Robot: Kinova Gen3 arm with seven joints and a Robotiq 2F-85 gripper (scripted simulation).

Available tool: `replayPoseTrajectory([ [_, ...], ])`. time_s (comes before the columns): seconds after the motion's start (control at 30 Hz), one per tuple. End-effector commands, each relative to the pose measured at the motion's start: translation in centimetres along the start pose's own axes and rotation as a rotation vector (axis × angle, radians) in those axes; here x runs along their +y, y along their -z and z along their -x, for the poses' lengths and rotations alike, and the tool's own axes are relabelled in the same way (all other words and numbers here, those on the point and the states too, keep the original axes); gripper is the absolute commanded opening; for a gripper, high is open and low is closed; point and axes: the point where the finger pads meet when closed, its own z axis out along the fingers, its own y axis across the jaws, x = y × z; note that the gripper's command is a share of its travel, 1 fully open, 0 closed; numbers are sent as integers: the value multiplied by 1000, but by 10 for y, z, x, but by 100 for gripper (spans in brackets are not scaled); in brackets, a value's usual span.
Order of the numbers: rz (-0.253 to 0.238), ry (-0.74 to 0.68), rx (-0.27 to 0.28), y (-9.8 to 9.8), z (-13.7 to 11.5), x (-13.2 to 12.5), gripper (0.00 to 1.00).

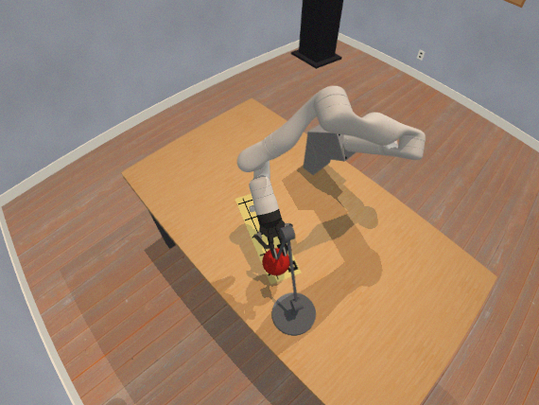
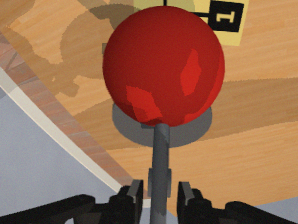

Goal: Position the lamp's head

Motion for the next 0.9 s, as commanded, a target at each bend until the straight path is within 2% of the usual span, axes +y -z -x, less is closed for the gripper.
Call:
replayPoseTrajectory([
  [0.0,-2,2,0,1,1,0,0],
  [0.67,-2,2,0,1,1,-1,0],
  [0.87,-2,3,0,9,-9,-1,0],
])
